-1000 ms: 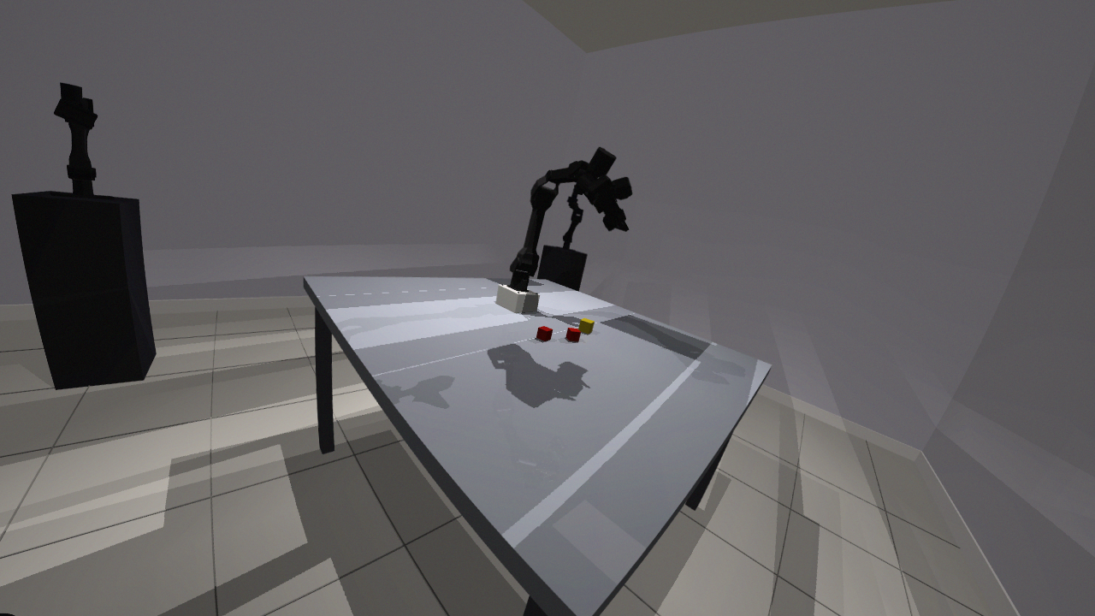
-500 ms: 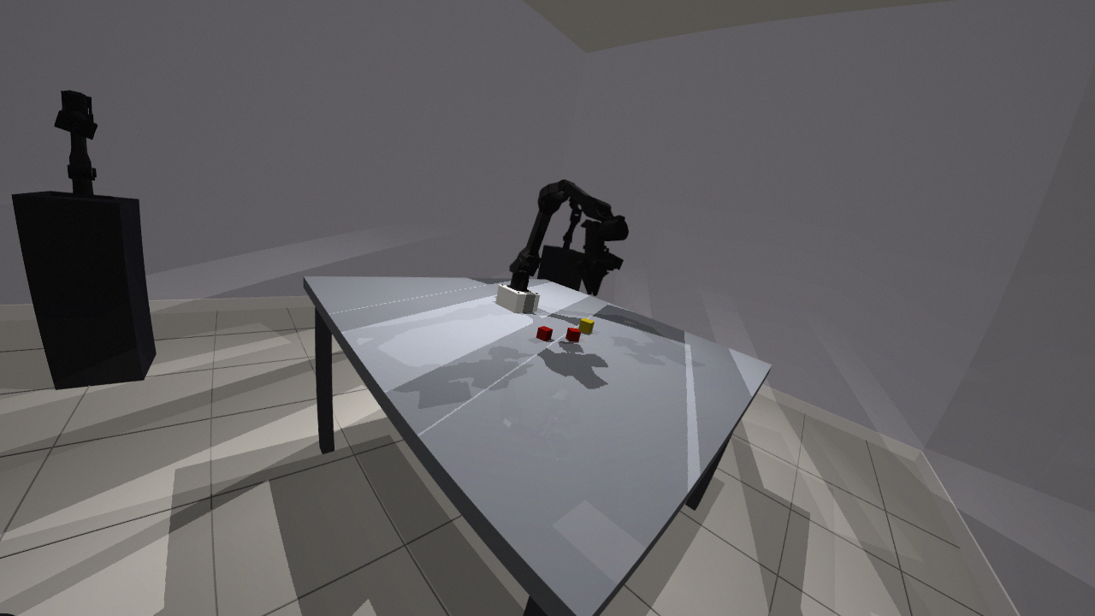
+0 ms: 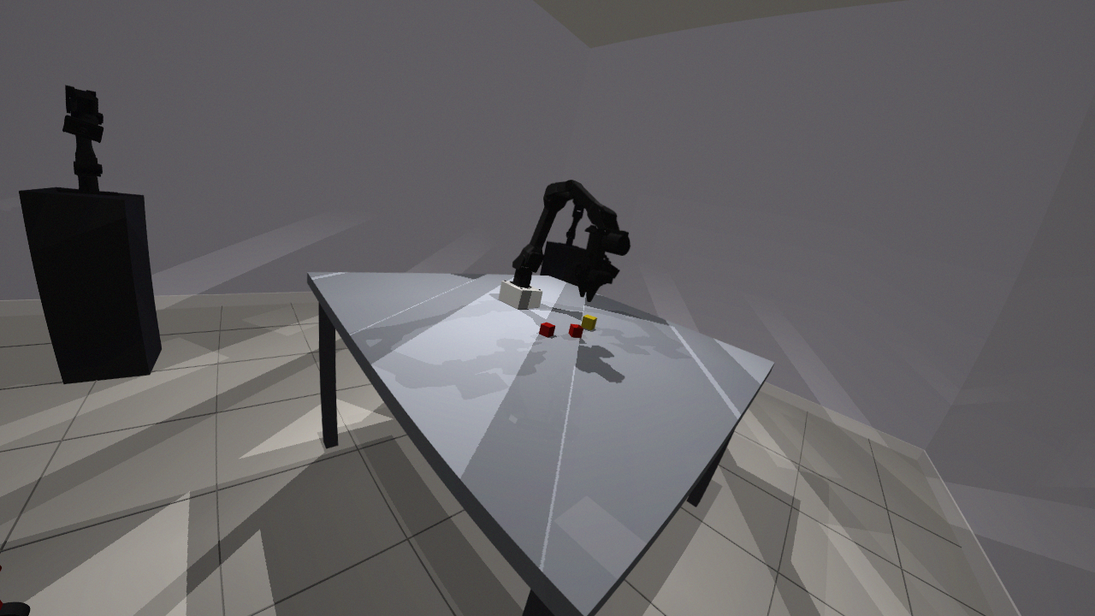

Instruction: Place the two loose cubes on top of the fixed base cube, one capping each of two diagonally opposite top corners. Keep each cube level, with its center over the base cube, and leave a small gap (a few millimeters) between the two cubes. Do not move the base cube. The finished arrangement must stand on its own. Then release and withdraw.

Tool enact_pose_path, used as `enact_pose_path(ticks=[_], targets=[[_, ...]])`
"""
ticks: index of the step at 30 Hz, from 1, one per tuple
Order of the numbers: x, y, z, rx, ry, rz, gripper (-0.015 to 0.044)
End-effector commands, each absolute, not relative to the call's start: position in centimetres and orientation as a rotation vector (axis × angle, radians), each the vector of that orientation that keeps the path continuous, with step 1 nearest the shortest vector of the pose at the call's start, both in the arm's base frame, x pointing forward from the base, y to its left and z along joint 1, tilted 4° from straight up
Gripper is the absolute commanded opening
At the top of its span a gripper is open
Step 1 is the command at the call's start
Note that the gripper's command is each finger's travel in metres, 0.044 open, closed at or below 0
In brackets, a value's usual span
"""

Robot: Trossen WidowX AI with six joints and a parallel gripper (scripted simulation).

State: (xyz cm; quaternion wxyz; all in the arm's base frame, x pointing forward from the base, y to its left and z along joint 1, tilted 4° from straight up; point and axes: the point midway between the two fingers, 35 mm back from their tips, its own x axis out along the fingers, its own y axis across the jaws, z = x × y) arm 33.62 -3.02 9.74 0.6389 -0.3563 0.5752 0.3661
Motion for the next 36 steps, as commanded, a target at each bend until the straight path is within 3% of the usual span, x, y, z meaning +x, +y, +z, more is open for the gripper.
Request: enact_pose_path(ticks=[1, 36], targets=[[33.4, -2.8, 6.2, -0.811, 1.335, 0.854, 0.0265], [33.5, -2.4, -0.5, -0.810, 1.335, 0.854, 0.0265]])
